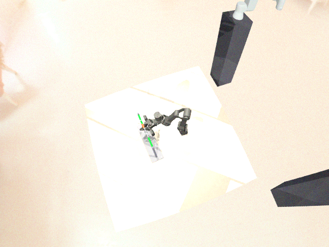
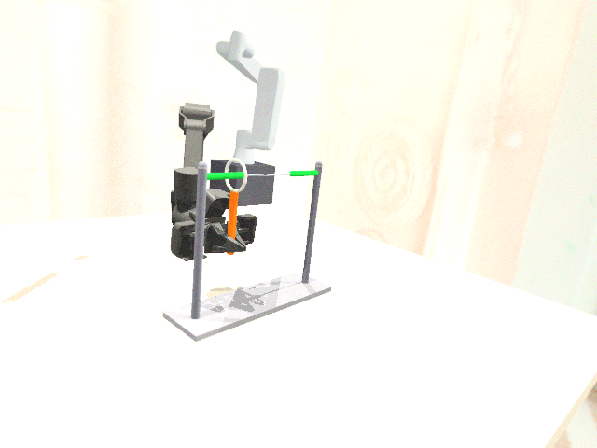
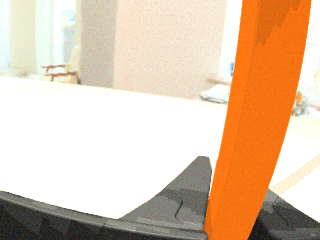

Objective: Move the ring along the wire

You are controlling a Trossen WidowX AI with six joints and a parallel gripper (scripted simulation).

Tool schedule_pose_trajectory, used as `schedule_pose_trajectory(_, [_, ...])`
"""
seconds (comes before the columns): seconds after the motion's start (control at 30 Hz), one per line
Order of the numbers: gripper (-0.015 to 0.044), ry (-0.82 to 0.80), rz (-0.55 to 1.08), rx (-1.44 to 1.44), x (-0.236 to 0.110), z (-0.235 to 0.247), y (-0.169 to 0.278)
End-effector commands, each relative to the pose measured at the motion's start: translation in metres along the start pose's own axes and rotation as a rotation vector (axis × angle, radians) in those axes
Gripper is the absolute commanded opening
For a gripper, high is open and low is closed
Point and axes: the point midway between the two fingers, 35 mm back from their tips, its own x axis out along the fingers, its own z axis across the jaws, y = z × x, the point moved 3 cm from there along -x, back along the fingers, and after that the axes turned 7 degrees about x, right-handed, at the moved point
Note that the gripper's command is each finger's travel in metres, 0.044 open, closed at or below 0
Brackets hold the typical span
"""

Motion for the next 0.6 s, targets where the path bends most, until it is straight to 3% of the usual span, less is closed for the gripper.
schedule_pose_trajectory(0.0, [-0.0150,-0.002,0.002,0.000,0.000,0.003,0.001])
schedule_pose_trajectory(0.57, [-0.0150,-0.006,0.000,0.001,0.000,0.020,0.003])
